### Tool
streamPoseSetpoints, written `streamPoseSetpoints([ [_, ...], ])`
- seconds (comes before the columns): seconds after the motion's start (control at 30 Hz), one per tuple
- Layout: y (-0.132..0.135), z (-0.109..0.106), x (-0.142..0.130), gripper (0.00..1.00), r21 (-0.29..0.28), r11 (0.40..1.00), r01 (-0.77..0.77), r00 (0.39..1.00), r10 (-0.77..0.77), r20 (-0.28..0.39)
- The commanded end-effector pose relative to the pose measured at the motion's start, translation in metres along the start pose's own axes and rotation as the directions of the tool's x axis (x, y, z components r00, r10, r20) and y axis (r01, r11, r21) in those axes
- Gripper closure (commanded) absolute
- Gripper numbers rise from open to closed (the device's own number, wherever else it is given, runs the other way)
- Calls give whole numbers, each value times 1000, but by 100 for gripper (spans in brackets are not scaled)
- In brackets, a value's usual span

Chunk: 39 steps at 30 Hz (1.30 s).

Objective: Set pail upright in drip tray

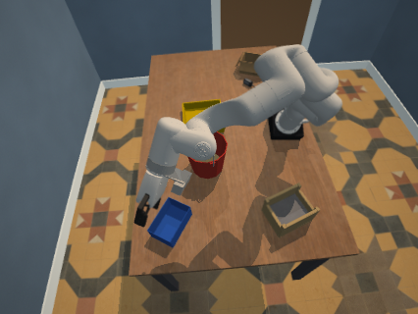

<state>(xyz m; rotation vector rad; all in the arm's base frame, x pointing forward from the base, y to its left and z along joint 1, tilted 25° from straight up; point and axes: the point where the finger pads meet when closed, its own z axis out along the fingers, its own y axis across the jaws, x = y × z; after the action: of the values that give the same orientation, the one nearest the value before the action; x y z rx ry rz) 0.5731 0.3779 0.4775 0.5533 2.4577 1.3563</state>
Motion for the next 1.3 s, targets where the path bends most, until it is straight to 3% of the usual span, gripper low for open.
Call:
streamPoseSetpoints([
  [0.0, 2, -2, -1, 0, -4, 1000, 1, 1000, -1, 4],
  [0.6, -2, -5, -3, 0, 5, 1000, -9, 1000, 9, 4],
  [0.7, -38, -27, -16, 0, 76, 993, -92, 996, 92, 13],
  [1.03, -121, -77, -32, 0, 222, 932, -286, 958, 280, 59],
  [1.1, -121, -77, -32, 0, 222, 932, -286, 958, 280, 59],
  [1.13, -145, -92, -33, 0, 260, 903, -342, 939, 334, 78],
  [1.27, -173, -108, -33, 0, 300, 864, -405, 914, 393, 102],
])
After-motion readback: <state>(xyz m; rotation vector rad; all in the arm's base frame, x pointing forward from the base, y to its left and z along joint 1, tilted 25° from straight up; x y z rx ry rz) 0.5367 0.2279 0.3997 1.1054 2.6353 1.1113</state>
